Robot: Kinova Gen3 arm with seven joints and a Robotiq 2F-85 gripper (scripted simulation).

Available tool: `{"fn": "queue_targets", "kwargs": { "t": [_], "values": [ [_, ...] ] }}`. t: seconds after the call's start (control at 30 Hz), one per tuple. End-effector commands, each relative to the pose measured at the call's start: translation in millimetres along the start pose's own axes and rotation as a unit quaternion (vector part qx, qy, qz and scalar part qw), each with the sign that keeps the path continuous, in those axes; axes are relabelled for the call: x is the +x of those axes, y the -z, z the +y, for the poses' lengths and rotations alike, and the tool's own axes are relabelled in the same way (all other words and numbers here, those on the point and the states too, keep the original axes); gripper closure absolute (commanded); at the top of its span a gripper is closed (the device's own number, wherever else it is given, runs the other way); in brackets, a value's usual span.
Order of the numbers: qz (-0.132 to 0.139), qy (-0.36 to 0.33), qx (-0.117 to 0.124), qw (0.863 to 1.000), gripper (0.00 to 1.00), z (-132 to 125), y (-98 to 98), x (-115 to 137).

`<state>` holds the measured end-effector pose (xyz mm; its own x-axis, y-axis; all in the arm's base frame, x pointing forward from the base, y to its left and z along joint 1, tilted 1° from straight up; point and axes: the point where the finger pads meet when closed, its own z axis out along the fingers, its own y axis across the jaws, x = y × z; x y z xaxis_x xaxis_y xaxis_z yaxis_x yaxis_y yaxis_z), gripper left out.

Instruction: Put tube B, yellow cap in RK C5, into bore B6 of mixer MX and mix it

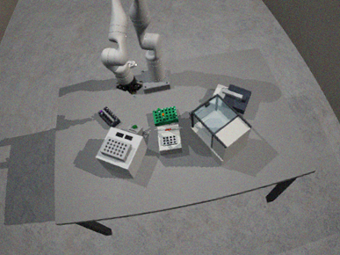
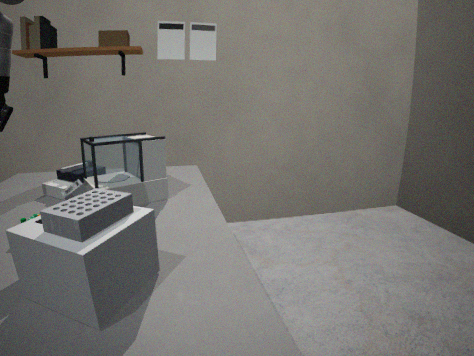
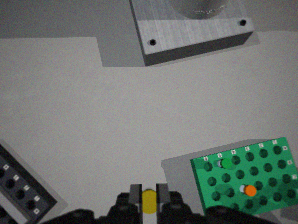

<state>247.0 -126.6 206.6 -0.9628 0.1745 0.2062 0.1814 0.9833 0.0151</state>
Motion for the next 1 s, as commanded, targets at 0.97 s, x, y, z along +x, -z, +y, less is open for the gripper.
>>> {"fn": "queue_targets", "kwargs": {
  "t": [0.97],
  "values": [
    [-0.001, -0.160, -0.033, 0.987, 0.90, -13, 6.0, -27]
  ]
}}
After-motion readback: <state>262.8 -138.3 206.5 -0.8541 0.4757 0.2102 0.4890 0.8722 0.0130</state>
